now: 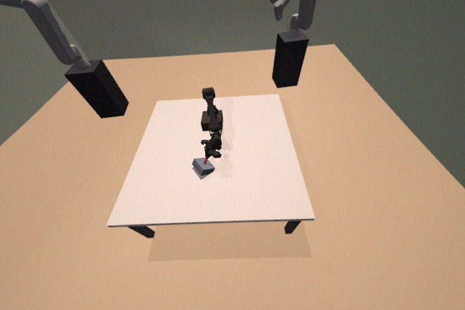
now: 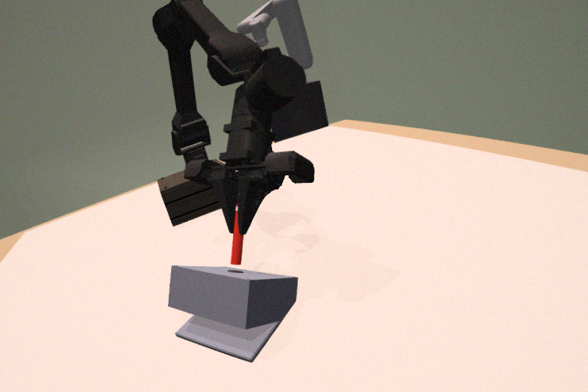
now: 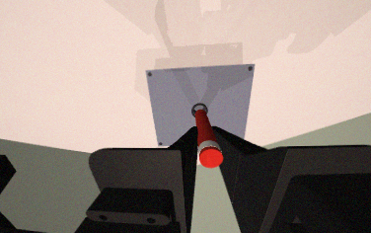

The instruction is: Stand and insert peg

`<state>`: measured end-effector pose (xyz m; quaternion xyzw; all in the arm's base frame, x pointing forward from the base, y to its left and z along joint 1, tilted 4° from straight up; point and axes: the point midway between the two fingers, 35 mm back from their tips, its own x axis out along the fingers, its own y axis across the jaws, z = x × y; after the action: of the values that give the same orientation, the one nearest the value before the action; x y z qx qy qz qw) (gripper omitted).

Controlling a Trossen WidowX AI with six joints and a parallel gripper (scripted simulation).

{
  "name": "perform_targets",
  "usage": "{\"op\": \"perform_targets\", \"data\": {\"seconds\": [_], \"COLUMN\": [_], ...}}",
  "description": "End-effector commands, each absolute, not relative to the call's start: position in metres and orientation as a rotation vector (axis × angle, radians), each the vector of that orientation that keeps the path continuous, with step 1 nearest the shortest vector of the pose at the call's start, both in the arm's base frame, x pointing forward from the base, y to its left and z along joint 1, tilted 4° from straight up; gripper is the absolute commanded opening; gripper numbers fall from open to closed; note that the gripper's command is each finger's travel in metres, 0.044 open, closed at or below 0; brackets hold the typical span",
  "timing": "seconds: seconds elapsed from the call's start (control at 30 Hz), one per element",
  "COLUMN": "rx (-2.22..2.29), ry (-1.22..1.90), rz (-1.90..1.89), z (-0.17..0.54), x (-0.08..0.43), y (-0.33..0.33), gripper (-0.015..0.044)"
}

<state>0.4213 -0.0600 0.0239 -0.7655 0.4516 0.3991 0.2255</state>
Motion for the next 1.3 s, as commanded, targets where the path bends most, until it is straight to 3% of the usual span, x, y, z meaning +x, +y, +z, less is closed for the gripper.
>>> {"op": "perform_targets", "data": {"seconds": [0.0, 1.27], "rx": [-2.111, -2.111], "ry": [1.245, 1.245], "rz": [1.095, 1.095], "z": [0.0241, 0.0162], "x": [0.4208, 0.4213], "y": [-0.0595, -0.0634], "gripper": [0.0000, 0.0000]}}
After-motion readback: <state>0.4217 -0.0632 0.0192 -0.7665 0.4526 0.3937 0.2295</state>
